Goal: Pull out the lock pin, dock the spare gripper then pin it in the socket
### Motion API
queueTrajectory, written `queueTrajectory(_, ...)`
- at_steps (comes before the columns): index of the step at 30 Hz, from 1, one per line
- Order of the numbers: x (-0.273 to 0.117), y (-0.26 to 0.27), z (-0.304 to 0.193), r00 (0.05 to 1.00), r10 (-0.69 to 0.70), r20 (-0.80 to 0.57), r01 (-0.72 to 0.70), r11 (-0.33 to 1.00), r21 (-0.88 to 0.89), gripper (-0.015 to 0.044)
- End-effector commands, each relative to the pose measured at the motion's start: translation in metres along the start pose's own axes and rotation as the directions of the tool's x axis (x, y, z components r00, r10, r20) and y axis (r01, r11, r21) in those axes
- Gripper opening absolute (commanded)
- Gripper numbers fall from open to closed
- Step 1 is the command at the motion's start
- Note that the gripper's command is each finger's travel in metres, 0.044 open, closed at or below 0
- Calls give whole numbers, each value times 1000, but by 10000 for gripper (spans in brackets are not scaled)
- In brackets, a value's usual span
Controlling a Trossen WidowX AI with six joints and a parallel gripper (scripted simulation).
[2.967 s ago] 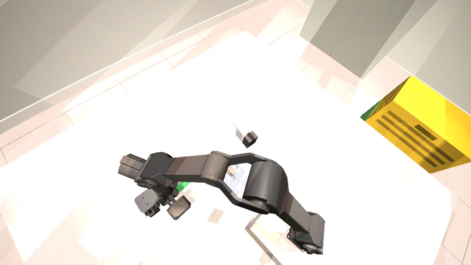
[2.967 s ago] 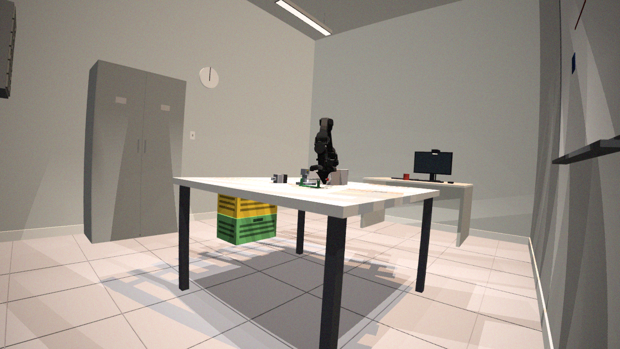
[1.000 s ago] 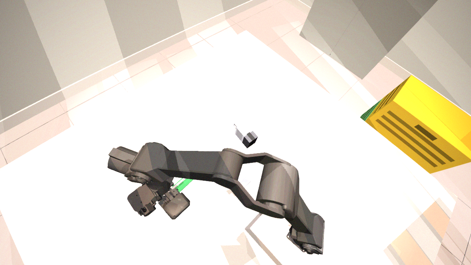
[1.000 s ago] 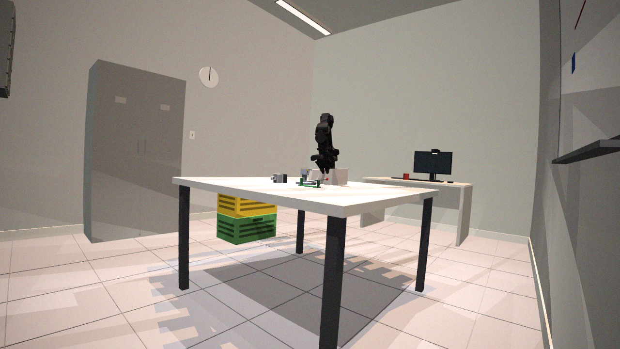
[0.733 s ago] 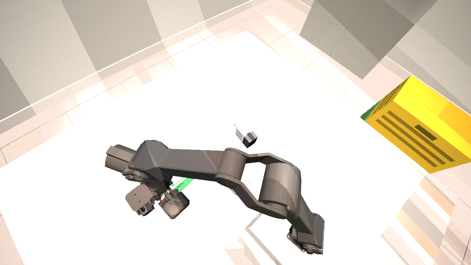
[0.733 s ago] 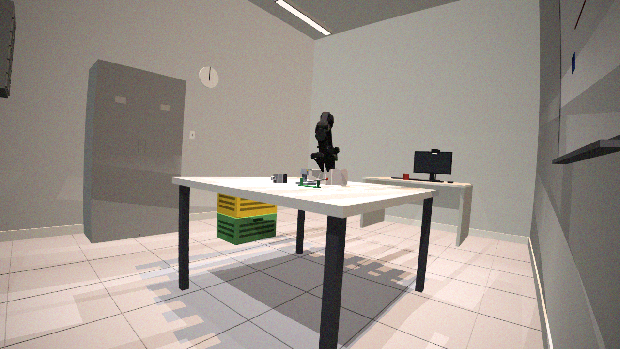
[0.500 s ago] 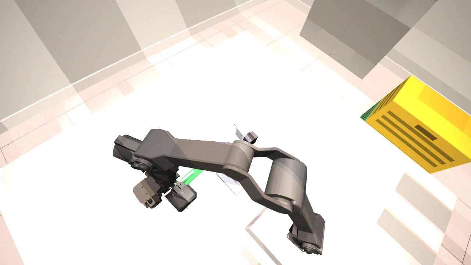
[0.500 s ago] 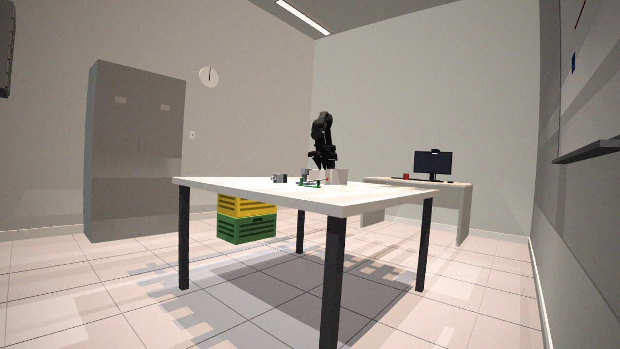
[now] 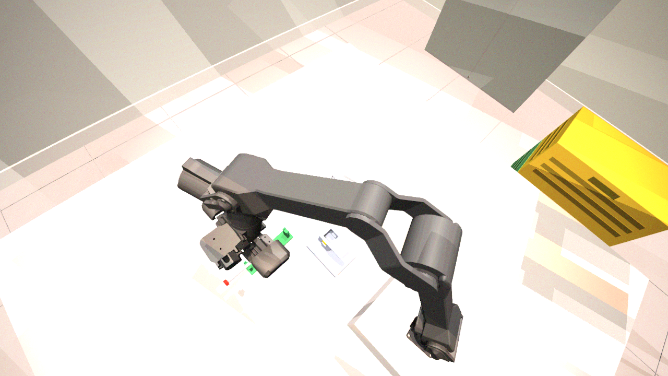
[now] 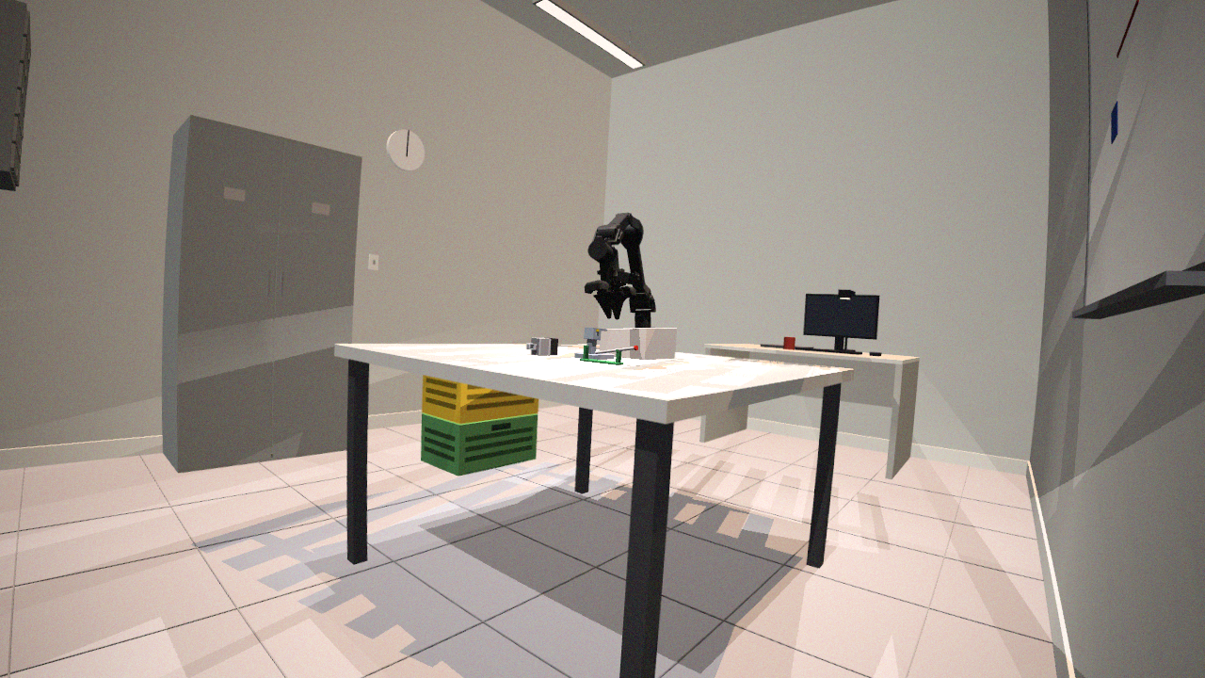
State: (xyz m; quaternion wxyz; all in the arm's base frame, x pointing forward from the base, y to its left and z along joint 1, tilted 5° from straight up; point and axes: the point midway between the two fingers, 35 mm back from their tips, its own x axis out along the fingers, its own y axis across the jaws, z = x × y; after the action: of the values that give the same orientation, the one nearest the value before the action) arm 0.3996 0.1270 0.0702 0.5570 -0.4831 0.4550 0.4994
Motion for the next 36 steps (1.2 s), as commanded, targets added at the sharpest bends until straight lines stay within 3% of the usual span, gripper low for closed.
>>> queueTrajectory(1, 43, 6, -10, 999, 31, -7, -31, 1000, -1, 180)
queueTrajectory(36, 99, 8, -21, 999, 31, -8, -31, 1000, -1, 180)
